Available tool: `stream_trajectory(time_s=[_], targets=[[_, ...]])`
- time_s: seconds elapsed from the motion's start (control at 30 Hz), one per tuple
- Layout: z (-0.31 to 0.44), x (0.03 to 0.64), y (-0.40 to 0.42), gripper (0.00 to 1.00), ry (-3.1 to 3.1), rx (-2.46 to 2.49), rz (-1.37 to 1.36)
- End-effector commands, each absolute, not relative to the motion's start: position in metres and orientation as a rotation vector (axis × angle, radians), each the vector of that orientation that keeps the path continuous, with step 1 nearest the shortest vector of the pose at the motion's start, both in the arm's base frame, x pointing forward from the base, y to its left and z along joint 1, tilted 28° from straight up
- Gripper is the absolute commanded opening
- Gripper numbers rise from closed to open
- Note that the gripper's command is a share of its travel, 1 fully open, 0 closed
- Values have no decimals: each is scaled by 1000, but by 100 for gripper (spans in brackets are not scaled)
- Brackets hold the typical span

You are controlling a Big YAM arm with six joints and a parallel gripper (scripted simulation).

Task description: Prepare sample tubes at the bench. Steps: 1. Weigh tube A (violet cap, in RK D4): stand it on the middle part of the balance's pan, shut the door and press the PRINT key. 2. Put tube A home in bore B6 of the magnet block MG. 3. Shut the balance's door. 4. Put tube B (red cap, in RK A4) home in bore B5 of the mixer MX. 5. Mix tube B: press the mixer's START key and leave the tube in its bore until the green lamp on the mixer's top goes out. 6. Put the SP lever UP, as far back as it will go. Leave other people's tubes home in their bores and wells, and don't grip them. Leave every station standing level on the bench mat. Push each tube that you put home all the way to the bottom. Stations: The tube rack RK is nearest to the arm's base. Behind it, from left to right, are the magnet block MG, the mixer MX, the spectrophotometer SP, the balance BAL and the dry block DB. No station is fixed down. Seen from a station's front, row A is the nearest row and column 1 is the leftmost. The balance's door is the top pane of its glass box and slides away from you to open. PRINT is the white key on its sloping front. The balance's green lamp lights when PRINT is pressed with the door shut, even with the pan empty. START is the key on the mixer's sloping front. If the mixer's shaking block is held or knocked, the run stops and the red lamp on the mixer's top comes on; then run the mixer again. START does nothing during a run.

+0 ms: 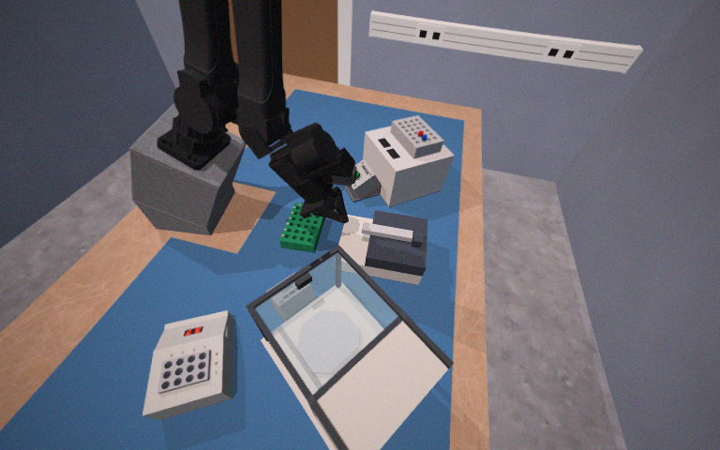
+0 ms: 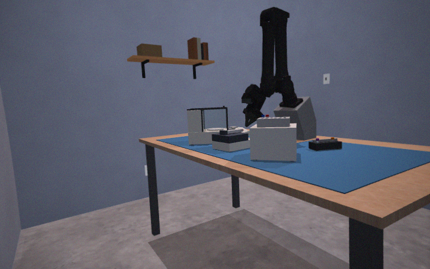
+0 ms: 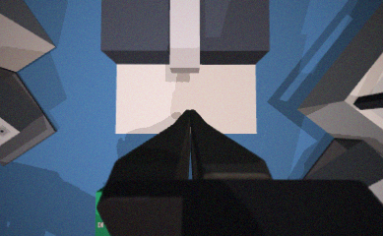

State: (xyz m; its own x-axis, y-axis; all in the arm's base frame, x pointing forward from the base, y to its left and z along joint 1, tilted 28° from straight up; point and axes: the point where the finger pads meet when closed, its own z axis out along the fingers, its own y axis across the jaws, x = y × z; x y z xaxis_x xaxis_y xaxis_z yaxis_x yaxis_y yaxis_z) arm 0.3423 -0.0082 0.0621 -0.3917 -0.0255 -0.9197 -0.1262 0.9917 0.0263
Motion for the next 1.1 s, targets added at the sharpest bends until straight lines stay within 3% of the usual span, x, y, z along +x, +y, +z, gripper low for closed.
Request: stream_trajectory(time_s=[0.0,1.07], targets=[[67,354,-5,0,1938,-105,119],[46,373,2,0,1926,-106,118]])
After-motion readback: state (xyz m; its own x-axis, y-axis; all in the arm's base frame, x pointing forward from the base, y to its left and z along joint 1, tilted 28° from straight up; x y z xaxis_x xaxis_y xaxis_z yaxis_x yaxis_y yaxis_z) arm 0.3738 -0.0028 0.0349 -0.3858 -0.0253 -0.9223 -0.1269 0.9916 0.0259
